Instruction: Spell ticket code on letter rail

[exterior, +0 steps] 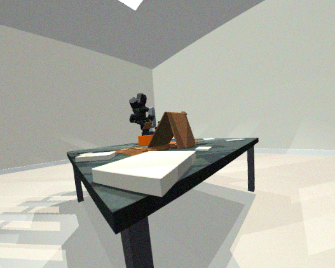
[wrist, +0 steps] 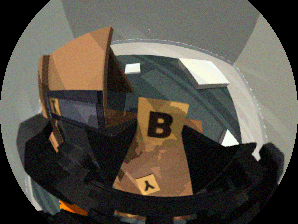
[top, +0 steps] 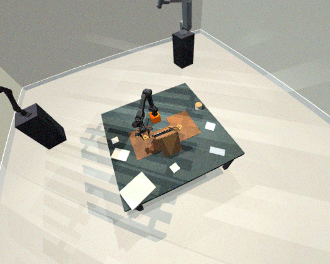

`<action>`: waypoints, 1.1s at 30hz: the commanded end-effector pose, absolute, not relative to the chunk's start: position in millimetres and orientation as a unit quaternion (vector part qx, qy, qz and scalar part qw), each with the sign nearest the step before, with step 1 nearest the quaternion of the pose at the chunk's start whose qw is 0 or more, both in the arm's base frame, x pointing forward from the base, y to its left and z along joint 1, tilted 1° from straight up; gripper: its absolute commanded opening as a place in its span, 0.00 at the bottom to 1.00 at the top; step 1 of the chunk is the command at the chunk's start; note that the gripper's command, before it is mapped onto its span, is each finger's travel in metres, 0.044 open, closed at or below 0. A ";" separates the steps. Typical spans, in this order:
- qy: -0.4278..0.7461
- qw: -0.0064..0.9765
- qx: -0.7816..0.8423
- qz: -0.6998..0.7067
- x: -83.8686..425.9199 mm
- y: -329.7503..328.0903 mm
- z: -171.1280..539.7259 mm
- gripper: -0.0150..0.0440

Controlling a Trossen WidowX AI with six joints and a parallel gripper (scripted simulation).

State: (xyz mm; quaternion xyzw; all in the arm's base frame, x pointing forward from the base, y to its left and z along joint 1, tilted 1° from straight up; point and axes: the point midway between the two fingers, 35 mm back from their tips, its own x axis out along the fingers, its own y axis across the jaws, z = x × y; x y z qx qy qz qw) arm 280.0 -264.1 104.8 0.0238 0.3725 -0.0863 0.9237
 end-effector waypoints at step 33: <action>0.372 0.924 0.025 -0.088 282.9 -246.5 103.8 0.25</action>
